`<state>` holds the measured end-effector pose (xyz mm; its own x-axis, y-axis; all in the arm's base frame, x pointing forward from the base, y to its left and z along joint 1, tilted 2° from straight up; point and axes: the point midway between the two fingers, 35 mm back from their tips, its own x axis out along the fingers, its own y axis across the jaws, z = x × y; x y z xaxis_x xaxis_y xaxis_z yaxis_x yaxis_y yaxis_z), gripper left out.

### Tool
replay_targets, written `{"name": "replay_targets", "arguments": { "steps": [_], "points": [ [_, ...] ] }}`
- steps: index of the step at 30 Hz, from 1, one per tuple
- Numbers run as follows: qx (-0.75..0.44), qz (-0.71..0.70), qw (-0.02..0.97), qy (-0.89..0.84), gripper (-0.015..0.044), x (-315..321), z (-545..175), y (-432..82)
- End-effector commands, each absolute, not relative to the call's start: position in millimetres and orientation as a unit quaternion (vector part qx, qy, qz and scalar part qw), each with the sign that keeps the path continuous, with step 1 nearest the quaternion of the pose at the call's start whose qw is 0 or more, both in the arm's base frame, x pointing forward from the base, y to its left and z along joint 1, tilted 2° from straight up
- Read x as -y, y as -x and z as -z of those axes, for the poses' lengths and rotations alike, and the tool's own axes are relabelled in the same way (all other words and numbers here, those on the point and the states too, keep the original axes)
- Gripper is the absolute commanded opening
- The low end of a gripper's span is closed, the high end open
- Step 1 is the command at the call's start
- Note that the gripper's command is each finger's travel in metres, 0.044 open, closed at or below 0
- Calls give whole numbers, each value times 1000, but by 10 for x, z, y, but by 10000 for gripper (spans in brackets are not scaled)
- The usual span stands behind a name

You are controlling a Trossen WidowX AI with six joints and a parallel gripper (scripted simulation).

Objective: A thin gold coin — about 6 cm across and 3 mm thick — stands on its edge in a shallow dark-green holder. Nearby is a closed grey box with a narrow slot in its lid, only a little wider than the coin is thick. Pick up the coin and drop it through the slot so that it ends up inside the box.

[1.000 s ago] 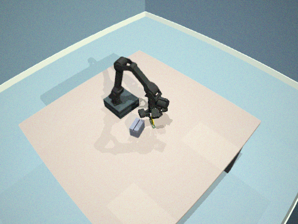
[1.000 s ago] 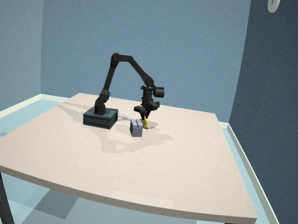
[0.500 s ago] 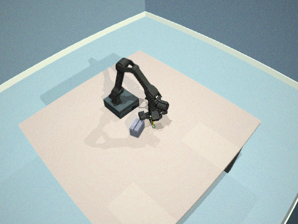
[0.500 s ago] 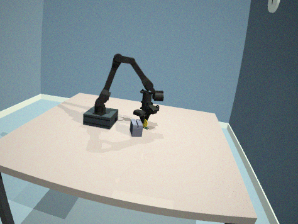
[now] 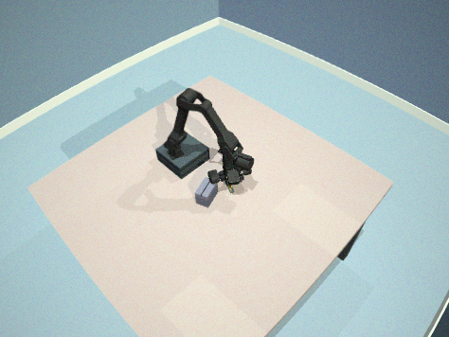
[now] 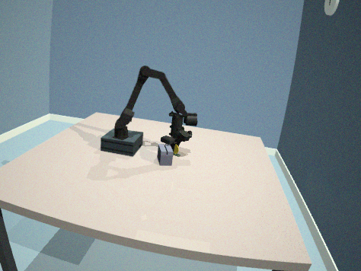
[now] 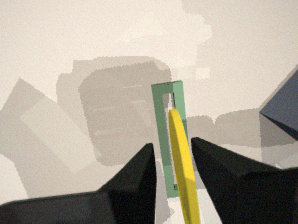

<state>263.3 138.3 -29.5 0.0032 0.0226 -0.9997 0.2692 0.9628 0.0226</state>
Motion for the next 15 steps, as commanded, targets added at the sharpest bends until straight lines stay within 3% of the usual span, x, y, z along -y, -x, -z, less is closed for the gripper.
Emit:
{"name": "replay_targets", "arguments": {
  "steps": [1,3,15],
  "points": [
    [-704,87,698,-101,29,-1375,326,-2605],
    [-704,87,698,-101,0,-1375,326,-2605],
    [-704,87,698,-101,0,-1376,311,-2608]
  ]
}}
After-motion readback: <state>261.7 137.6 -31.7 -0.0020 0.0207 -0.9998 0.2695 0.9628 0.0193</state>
